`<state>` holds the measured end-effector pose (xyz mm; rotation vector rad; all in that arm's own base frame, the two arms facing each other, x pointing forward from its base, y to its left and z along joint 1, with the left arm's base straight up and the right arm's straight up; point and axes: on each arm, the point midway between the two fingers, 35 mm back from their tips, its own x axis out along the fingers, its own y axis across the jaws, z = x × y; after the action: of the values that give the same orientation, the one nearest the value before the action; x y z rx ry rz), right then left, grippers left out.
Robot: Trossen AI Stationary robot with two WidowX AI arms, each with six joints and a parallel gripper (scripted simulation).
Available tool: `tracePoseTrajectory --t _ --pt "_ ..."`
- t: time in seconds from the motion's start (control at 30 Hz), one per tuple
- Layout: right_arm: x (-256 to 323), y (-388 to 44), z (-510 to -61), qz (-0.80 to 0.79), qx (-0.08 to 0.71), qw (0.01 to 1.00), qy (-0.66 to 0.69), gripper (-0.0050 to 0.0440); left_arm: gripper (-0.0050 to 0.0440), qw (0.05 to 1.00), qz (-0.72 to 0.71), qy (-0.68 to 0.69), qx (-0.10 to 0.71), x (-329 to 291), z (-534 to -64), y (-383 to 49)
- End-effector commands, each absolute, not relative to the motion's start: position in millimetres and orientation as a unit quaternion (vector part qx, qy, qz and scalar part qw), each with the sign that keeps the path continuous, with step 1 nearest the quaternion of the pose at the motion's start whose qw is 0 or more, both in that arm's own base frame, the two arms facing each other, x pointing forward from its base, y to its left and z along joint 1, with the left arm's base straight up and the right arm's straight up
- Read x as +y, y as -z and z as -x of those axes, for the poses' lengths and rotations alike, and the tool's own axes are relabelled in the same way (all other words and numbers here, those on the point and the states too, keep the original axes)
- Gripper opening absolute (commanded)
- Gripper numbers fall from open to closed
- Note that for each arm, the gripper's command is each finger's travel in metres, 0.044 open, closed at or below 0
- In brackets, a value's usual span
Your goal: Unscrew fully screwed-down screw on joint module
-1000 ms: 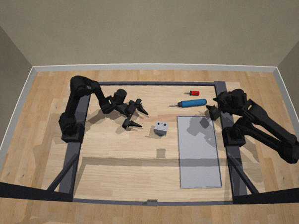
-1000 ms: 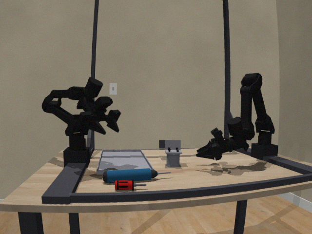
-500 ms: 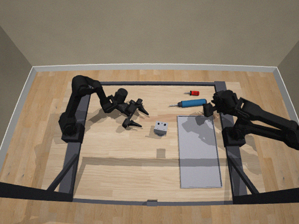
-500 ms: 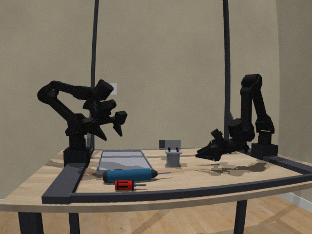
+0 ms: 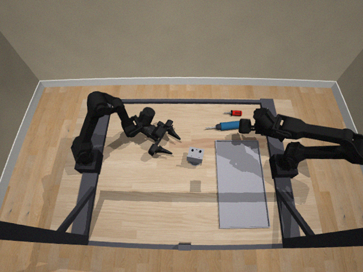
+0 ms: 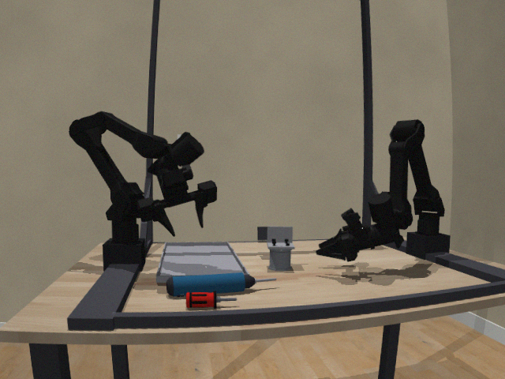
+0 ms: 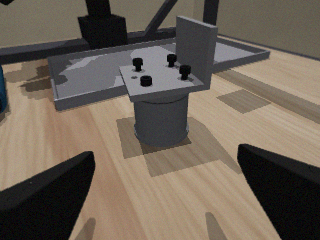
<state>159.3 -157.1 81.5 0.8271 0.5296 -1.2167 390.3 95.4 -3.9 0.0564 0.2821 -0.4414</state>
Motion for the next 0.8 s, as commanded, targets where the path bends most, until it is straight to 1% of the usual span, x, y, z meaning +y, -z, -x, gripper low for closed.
tracePoseTrajectory --t 0.0,0.13,0.6,0.67,0.77 --pt "-168 -88 -171 -0.418 0.21 0.663 0.585 0.0305 0.04 0.967 -0.04 0.219 0.127 97 -395 -6" --pt "-170 -85 -174 -0.438 0.205 0.64 0.596 0.0305 0.04 0.967 -0.04 0.219 0.127 97 -395 -6" --pt "-194 -65 -192 -0.571 0.151 0.449 0.671 0.0305 0.04 0.967 -0.04 0.219 0.127 97 -395 -6" --pt "-194 -65 -192 -0.571 0.151 0.449 0.671 0.0305 0.04 0.967 -0.04 0.219 0.127 97 -395 -6" --pt "-200 -61 -195 -0.596 0.137 0.4 0.682 0.0305 0.04 0.967 -0.04 0.219 0.127 97 -395 -6"
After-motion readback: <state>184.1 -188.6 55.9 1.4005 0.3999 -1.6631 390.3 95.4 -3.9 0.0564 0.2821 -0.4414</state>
